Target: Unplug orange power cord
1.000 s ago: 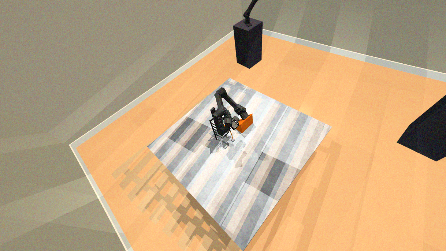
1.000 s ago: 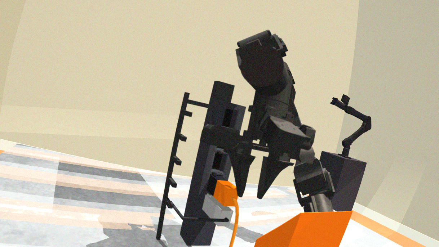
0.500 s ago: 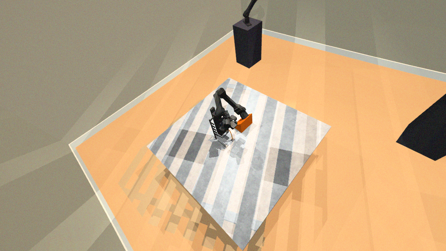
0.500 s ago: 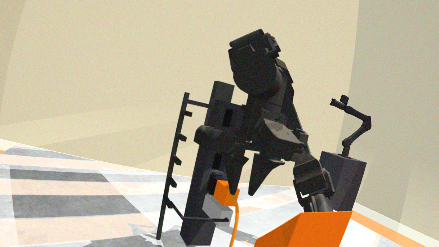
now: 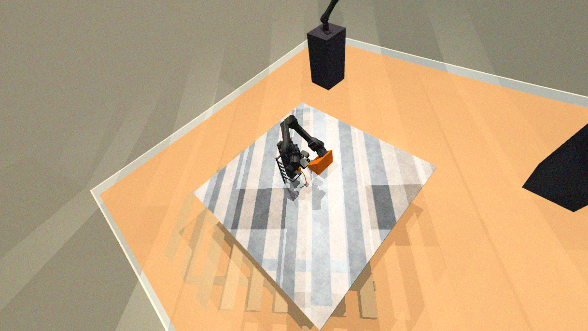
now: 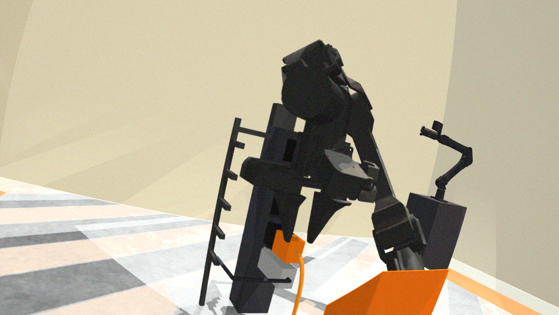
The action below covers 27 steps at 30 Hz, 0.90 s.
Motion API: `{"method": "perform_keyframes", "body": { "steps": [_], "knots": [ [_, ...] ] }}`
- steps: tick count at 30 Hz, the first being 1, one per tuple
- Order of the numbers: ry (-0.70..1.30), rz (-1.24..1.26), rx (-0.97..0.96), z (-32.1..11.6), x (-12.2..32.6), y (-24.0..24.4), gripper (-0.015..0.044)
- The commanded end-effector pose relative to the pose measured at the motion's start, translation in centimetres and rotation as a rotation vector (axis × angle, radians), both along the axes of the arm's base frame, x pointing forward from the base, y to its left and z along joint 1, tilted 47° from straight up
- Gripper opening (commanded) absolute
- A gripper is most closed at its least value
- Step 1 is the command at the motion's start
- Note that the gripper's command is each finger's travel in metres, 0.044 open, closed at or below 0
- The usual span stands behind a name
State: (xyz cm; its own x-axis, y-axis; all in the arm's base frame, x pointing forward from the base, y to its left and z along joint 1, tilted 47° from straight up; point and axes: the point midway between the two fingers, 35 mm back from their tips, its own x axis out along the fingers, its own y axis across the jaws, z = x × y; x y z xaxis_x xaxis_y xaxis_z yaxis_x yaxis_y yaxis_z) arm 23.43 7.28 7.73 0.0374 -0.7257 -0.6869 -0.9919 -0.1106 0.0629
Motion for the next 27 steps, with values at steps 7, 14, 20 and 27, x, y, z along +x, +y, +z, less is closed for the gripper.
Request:
{"method": "perform_keyframes", "body": {
  "steps": [7, 14, 20, 27],
  "knots": [
    [-0.003, 0.005, -0.001, 1.0, 0.1, -0.9, 0.0160],
    [-0.004, 0.005, -0.001, 0.6, 0.2, -1.3, 0.0160],
    [0.000, -0.001, -0.001, 0.3, 0.1, -1.6, 0.0134],
    [0.000, -0.001, -0.001, 0.3, 0.1, -1.6, 0.0048]
  ]
}}
